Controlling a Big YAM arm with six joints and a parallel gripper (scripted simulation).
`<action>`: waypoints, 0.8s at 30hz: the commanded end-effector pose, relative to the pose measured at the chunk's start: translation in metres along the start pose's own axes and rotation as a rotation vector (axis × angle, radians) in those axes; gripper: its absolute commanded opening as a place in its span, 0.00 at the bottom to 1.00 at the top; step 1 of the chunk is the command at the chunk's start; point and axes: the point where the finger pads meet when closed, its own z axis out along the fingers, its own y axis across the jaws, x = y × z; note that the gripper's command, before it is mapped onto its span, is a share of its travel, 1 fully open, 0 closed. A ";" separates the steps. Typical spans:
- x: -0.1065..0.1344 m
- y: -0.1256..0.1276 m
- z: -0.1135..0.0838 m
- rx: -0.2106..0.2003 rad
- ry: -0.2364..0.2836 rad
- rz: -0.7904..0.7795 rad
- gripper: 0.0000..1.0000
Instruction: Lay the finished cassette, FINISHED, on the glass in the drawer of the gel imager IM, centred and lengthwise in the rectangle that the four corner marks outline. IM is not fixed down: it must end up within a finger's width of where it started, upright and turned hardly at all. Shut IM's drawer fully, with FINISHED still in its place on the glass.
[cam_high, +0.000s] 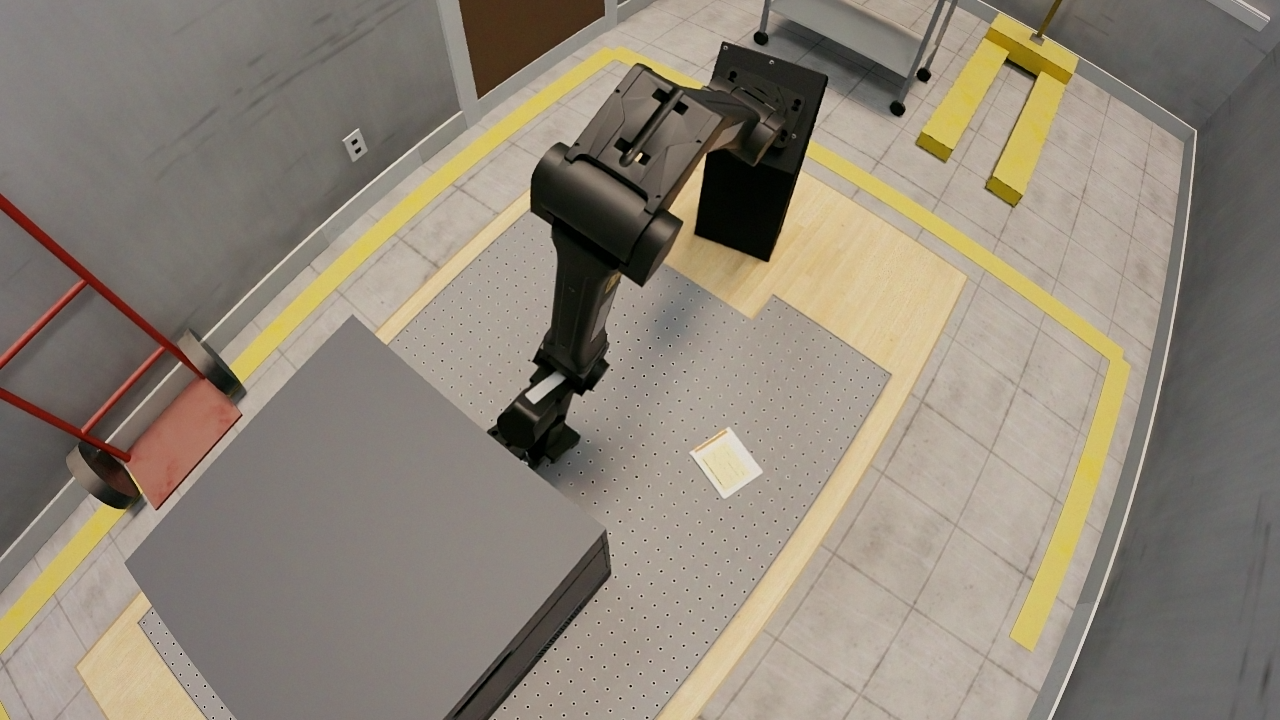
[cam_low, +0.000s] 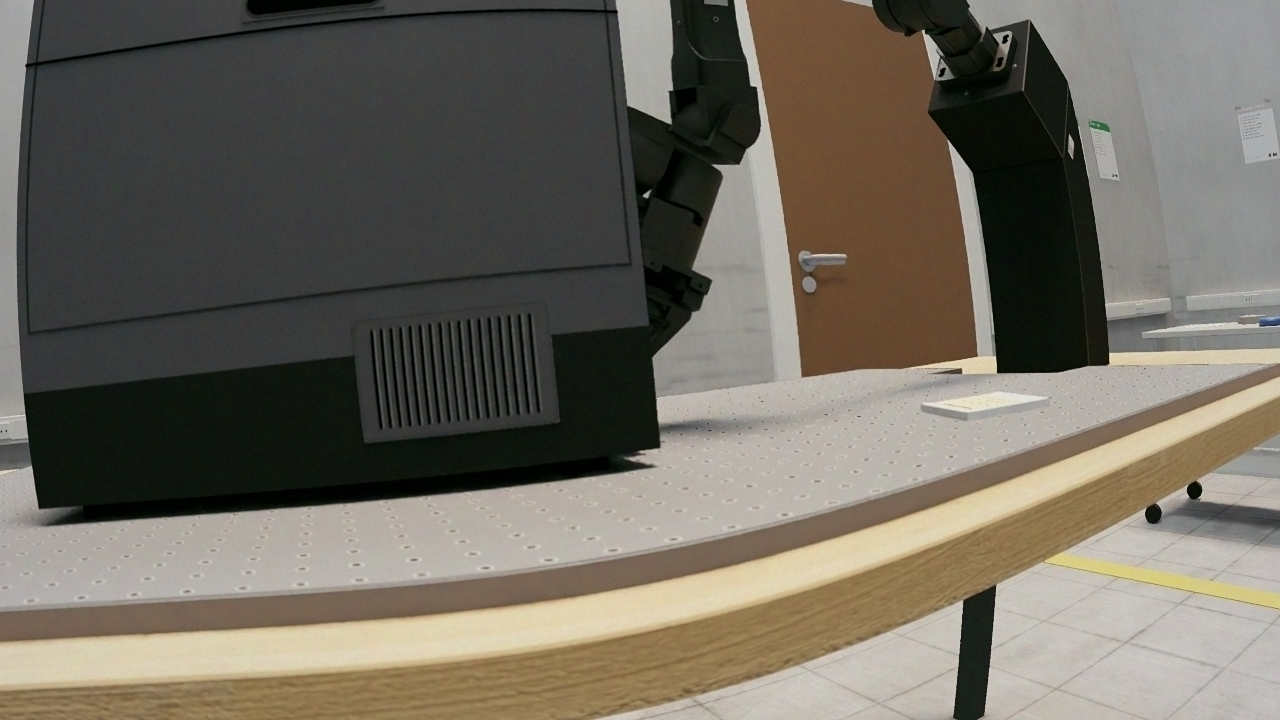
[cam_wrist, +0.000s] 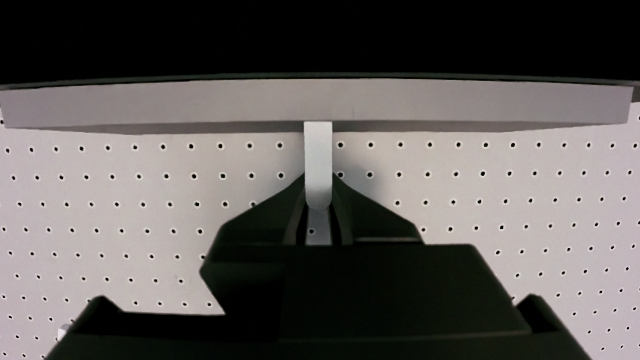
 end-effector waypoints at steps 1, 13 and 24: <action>0.087 -0.002 -0.012 0.006 0.202 0.026 0.08; 0.087 -0.002 -0.012 0.006 0.202 0.026 0.08; 0.093 -0.002 -0.013 0.012 0.251 0.030 0.08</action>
